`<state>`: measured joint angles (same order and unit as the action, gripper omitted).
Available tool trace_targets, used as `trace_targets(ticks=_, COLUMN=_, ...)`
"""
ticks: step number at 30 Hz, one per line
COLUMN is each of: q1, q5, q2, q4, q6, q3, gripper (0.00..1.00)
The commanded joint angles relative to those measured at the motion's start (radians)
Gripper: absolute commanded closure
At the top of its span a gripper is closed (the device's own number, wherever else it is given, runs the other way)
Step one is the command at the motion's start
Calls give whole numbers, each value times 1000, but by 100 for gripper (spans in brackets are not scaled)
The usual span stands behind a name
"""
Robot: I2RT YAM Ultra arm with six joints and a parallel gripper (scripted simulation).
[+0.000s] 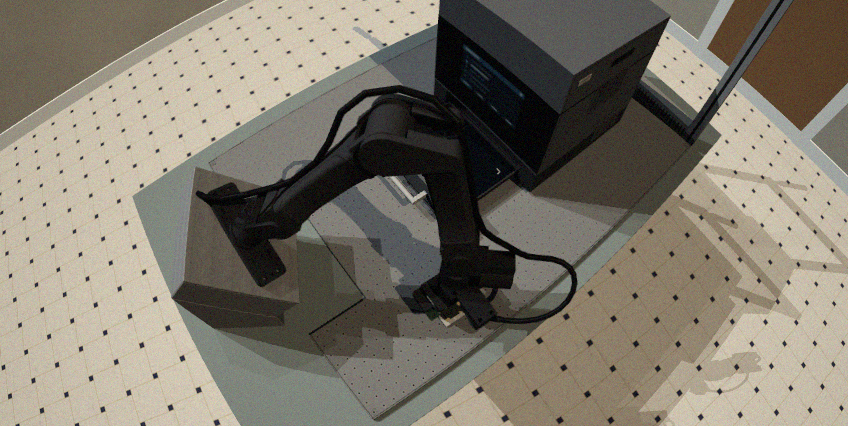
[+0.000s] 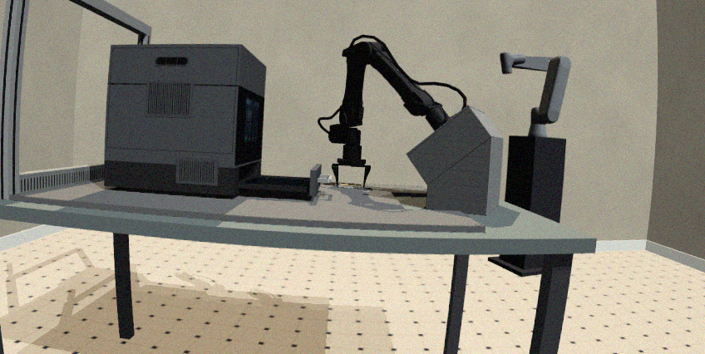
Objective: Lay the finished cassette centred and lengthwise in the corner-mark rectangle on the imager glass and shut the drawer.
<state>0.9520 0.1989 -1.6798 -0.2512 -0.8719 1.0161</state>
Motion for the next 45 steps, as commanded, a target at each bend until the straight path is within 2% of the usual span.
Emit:
trace_targets(ticks=1, q1=-5, q5=-15, q2=-4, q4=18, q6=-8, q3=34, gripper=0)
trace_targets(ticks=32, q1=1, q5=-16, q2=7, q4=6, q6=-8, q3=37, gripper=0)
trace_targets(ticks=45, q1=6, q5=-15, q2=14, q4=19, q6=-4, q3=-1, gripper=0)
